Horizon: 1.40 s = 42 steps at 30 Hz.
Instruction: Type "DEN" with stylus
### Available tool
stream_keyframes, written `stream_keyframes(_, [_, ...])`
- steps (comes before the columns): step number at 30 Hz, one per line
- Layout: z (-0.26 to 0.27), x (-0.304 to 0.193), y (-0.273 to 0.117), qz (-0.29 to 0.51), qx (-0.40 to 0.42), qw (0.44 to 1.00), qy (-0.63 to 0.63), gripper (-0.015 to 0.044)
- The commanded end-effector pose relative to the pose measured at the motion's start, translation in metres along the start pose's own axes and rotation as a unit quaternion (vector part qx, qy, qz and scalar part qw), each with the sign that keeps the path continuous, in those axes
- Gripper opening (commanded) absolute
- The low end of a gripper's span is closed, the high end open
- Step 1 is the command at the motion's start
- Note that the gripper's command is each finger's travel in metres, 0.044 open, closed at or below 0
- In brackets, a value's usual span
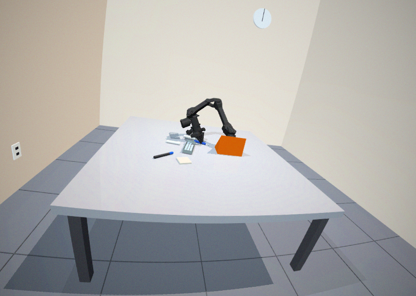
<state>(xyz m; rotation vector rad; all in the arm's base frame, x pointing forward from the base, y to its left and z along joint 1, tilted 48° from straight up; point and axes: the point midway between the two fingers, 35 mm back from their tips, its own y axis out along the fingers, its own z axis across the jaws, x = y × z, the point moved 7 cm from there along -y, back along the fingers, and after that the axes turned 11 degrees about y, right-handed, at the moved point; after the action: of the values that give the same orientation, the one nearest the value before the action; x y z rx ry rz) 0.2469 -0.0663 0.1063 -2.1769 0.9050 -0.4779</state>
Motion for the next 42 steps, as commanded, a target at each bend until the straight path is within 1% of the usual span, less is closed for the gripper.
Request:
stream_keyframes(1, [0.001, 0.001, 0.003, 0.000, -0.004, 1.000, -0.003, 0.0150])
stream_keyframes(2, [0.001, 0.001, 0.003, 0.000, -0.004, 1.000, -0.003, 0.0150])
stream_keyframes(7, [0.000, 0.000, 0.001, 0.001, 0.000, 1.000, 0.000, 0.0019])
stream_keyframes(10, [0.000, 0.000, 0.001, 0.001, 0.000, 1.000, 0.000, 0.0000])
stream_keyframes(18, [0.000, -0.001, -0.002, 0.001, 0.000, 1.000, 0.000, 0.0000])
stream_keyframes(26, [-0.004, -0.022, -0.039, 0.002, 0.001, 1.000, -0.001, 0.0000])
stream_keyframes(32, [-0.004, -0.024, -0.043, 0.002, 0.001, 1.000, -0.001, 0.0000])
stream_keyframes(34, [0.001, -0.024, -0.039, -0.008, 0.003, 1.000, -0.011, 0.0000])
stream_keyframes(42, [0.032, -0.034, -0.029, -0.086, 0.062, 0.991, -0.077, 0.0000])
